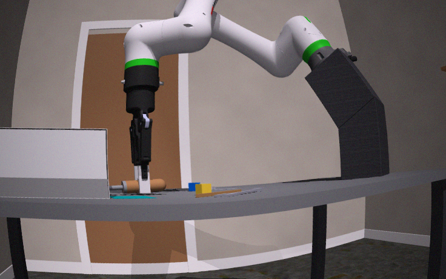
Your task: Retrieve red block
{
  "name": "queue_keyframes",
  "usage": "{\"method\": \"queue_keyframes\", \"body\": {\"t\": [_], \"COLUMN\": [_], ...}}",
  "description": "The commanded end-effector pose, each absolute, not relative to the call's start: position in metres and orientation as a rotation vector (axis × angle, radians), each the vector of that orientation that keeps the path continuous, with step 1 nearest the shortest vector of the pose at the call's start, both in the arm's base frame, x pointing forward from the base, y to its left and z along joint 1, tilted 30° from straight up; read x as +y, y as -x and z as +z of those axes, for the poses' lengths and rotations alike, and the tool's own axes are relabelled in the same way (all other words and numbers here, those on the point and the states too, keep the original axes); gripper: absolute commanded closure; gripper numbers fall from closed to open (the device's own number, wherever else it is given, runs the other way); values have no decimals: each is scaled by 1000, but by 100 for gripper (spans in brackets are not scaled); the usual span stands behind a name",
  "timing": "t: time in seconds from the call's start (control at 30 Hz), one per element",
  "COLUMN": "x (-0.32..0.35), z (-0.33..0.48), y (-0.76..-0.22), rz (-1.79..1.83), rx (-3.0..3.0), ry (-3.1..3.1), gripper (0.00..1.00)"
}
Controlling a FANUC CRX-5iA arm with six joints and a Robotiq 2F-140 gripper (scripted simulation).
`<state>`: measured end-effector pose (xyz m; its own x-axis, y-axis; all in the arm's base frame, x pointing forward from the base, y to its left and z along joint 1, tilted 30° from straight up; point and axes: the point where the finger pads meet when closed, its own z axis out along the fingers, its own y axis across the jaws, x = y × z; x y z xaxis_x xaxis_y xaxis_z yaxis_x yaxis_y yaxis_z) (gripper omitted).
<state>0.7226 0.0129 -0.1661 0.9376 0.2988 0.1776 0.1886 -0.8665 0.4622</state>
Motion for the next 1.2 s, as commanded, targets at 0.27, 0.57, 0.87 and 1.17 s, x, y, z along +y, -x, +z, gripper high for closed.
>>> {"method": "queue_keyframes", "body": {"t": [0.27,0.57,0.87,1.17], "x": [32,40,40,40], "z": [-176,-180,-180,-180], "y": [-719,-717,-717,-717], "rz": [339,339,339,339], "rx": [350,350,350,350], "ry": [-2643,-2643,-2643,-2643], "gripper": [100,100,100,100]}}
